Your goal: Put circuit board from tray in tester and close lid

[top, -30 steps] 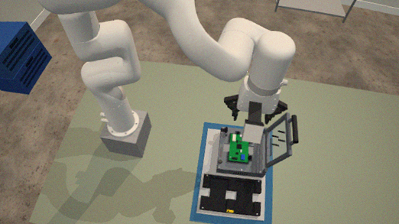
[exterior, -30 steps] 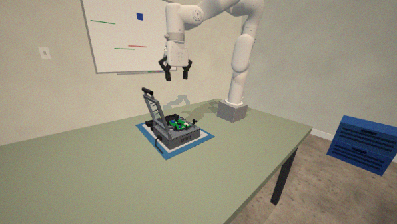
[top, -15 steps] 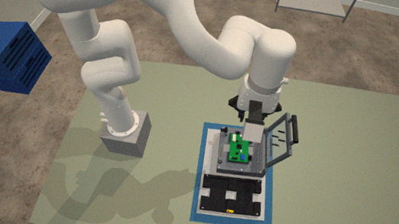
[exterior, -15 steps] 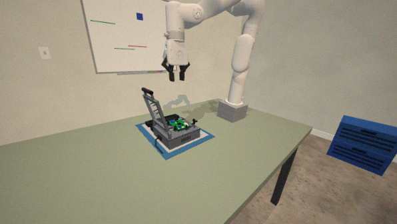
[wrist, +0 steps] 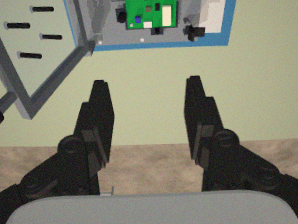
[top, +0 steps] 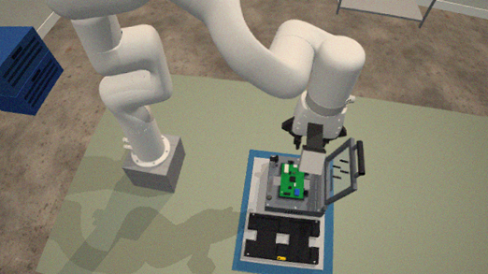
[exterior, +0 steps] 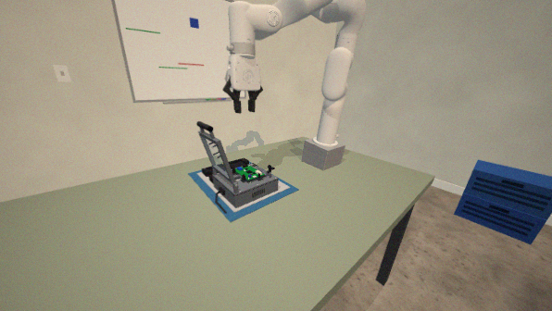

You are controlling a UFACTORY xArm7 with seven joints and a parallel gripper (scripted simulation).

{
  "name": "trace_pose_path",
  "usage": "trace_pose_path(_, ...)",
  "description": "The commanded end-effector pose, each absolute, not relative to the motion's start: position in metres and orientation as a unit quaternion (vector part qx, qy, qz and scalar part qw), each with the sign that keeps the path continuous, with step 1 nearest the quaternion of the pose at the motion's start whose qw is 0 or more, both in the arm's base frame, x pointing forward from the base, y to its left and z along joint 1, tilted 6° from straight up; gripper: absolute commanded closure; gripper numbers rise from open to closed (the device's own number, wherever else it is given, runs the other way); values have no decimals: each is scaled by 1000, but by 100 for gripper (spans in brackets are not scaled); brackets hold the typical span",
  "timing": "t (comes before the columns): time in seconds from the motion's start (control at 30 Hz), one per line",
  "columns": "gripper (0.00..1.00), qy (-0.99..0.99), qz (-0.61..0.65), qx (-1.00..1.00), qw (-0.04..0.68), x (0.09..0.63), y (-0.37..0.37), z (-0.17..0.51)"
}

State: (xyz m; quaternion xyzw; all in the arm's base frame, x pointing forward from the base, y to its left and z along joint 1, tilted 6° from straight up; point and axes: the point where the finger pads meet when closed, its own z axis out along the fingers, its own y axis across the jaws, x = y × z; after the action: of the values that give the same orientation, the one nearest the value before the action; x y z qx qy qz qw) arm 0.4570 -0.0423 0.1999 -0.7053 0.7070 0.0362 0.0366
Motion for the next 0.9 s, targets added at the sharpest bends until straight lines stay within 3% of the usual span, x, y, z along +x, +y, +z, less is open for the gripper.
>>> trace_pose_path(0.0,49,707,35,-705,37,469,-43,201)
trace_pose_path(0.87,49,707,35,-705,37,584,-43,202)
